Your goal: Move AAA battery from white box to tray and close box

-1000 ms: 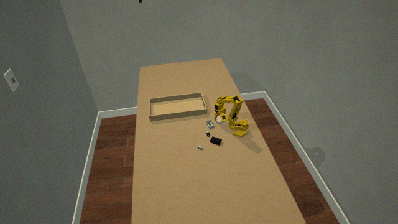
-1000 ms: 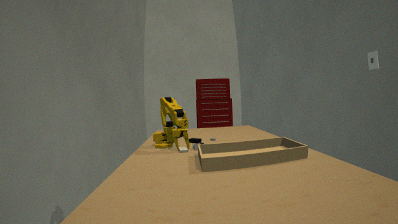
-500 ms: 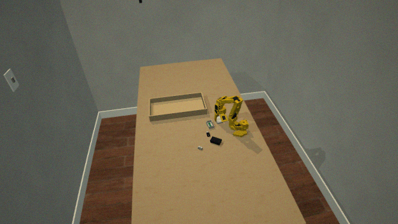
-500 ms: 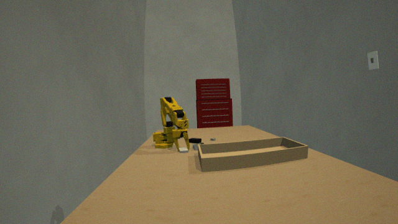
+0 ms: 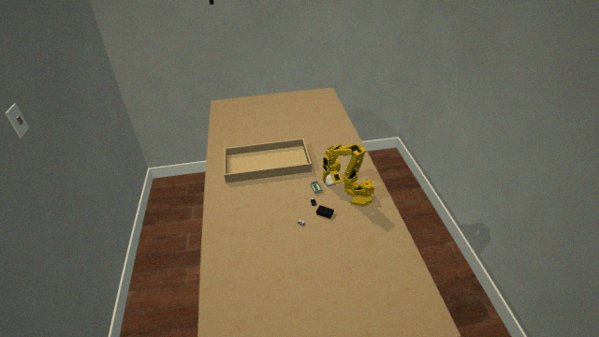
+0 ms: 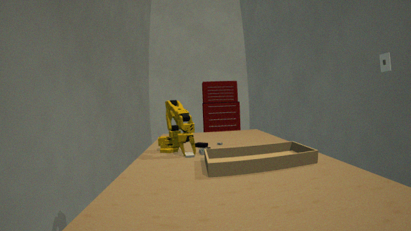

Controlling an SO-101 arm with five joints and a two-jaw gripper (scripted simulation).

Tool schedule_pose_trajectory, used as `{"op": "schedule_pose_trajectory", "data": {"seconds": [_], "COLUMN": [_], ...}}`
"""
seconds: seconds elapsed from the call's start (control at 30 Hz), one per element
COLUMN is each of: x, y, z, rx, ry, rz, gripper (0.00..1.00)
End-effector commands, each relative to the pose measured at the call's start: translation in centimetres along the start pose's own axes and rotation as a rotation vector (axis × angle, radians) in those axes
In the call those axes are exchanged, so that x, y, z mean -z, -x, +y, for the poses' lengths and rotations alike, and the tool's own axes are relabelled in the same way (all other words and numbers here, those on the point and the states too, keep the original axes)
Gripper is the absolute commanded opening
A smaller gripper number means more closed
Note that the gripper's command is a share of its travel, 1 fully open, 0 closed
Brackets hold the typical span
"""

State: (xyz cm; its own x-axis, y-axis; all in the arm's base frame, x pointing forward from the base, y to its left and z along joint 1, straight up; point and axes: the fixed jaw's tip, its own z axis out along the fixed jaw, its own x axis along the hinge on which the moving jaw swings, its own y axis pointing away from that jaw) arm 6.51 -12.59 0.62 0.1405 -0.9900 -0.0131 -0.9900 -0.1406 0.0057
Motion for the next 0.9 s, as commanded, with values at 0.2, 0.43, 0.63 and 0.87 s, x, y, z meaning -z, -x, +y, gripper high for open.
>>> {"op": "schedule_pose_trajectory", "data": {"seconds": [0.2,0.43,0.63,0.87], "x": [0.01,0.01,0.01,0.01], "y": [-0.24,-0.24,-0.24,-0.24], "z": [0.02,0.02,0.02,0.02], "rx": [0.003,0.003,0.003,0.003], "ry": [-0.006,-0.006,-0.006,-0.006], "rz": [0.013,0.013,0.013,0.013], "gripper": [0.21,0.22,0.23,0.24]}}
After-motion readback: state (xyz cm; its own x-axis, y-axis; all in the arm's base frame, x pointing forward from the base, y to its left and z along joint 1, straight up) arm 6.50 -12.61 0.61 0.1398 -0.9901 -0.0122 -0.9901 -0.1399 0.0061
